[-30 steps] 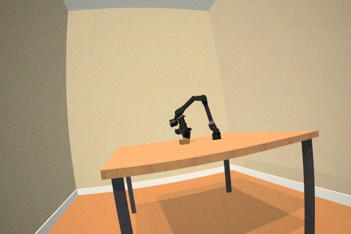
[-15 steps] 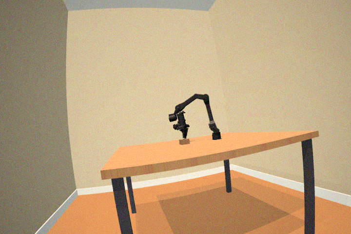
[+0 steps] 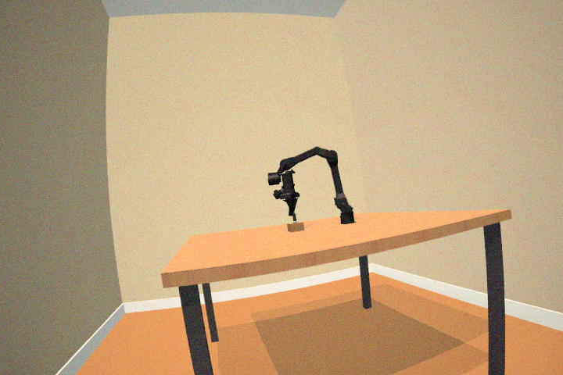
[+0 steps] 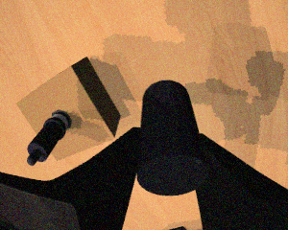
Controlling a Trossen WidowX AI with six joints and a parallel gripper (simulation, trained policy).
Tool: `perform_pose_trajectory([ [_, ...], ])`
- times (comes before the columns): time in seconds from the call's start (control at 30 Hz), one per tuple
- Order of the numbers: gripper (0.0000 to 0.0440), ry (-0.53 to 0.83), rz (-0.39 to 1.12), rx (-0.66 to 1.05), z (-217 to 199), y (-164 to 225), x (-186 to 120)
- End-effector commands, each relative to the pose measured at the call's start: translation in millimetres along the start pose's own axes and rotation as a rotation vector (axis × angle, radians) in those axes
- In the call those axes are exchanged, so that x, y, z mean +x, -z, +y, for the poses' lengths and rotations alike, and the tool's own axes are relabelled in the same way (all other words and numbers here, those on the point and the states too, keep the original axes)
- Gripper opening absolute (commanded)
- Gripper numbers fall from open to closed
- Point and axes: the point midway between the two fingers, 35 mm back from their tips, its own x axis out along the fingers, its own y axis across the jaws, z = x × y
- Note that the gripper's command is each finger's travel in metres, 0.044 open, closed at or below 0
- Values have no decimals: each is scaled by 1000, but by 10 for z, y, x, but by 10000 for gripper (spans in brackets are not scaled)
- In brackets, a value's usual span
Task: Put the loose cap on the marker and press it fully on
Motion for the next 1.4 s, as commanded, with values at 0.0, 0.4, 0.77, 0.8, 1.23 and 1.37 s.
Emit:
perform_pose_trajectory([
  [0.0, 40, -9, -10, -7, 118, 3, -87],
  [0.4, 25, -20, -3, -37, 532, 88, -278],
  [0.77, 6, -8, 32, -66, 780, 267, -359],
  [0.8, 4, -6, 35, -68, 791, 280, -361],
  [1.23, 0, 24, 83, -75, 808, 363, -256],
  [1.37, 0, 31, 95, -75, 799, 365, -185],
])
